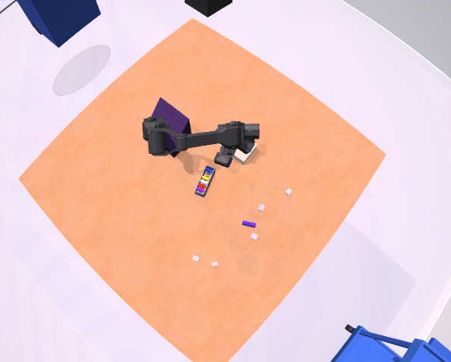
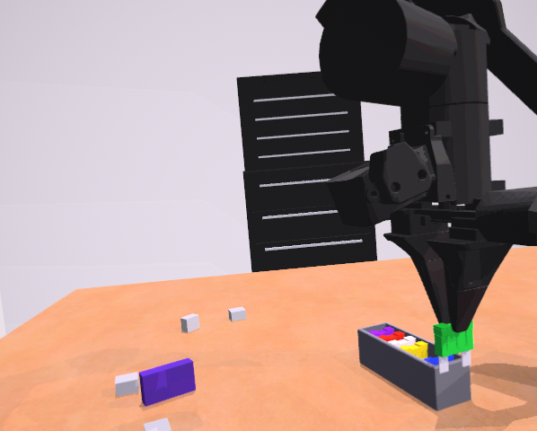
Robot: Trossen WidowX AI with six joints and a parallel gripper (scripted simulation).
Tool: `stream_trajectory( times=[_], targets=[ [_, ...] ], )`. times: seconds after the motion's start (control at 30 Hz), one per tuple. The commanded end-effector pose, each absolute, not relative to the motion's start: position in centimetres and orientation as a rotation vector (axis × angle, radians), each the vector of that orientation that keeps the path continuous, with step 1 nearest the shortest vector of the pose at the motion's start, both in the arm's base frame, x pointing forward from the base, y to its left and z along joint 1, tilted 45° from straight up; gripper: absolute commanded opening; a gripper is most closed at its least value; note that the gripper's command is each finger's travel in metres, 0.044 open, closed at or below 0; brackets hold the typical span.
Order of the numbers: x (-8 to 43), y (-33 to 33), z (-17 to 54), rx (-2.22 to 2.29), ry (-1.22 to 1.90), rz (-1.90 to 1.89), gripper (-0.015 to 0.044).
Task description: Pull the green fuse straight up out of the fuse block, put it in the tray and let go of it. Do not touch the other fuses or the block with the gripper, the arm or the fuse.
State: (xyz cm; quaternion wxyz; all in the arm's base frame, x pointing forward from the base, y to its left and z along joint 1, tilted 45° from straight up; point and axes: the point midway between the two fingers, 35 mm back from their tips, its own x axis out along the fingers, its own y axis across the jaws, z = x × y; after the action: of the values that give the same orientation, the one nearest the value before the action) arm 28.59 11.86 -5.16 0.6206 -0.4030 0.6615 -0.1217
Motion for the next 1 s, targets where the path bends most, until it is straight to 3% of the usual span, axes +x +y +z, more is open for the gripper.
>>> stream_trajectory(
  times=[0.0,0.37,0.97],
  targets=[
    [28.2,13.2,-6.7,-0.928,1.529,-0.280,0.0000],
    [26.9,16.6,-11.0,-0.930,1.528,-0.289,0.0000],
    [27.2,15.0,-12.8,-0.930,1.528,-0.289,0.0000]
  ],
)
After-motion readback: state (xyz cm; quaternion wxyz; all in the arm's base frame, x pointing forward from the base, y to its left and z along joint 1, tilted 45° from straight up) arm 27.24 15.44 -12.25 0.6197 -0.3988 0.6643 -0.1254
